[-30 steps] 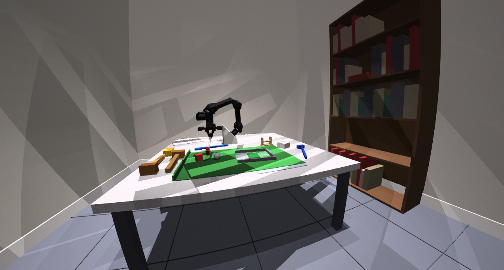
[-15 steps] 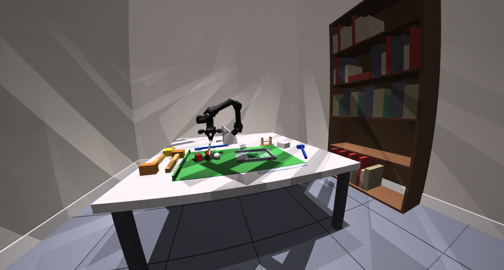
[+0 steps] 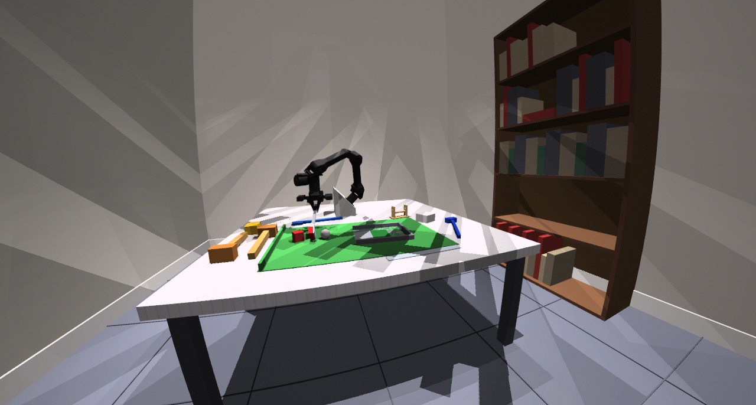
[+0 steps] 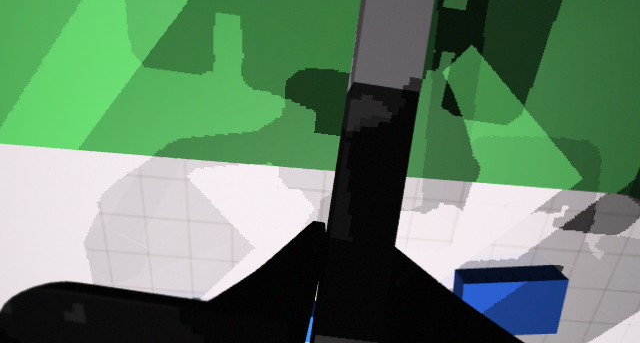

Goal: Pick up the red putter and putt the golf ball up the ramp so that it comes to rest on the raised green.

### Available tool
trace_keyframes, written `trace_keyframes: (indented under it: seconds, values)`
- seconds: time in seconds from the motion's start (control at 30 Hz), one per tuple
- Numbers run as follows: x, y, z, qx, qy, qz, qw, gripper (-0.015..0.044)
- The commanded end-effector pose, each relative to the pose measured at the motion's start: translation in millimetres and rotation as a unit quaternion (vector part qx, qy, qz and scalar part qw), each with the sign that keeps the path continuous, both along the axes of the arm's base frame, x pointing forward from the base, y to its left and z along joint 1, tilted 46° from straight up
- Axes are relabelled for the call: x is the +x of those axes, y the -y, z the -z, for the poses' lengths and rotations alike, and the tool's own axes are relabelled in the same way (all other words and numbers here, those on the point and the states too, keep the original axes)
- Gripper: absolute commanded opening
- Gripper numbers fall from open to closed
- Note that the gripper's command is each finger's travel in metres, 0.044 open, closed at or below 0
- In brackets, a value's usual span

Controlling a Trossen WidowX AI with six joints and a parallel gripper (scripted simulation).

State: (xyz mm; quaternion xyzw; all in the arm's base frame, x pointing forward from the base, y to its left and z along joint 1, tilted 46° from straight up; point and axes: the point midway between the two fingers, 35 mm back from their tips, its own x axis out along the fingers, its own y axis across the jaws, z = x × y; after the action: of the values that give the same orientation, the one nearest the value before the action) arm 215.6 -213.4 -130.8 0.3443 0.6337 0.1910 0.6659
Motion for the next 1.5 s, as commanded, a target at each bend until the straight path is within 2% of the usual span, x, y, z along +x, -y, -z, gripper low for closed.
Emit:
trace_keyframes:
  seconds: [0.0, 0.3, 0.57, 0.67, 0.87, 1.2, 1.47]
  values:
    - [-1, 6, 6, -0.001, 0.003, 0.004, 1.000, 0.0000]
    - [0, 3, 5, 0.002, 0.002, 0.004, 1.000, 0.0000]
    - [21, -63, -64, 0.002, 0.003, 0.005, 1.000, 0.0000]
    - [22, -77, -76, 0.003, 0.004, 0.005, 1.000, 0.0000]
    - [21, -71, -82, 0.003, 0.004, 0.005, 1.000, 0.0000]
    - [13, -36, -118, 0.002, 0.003, 0.005, 1.000, 0.0000]
    - [15, -42, -111, 0.004, 0.002, 0.007, 1.000, 0.0000]
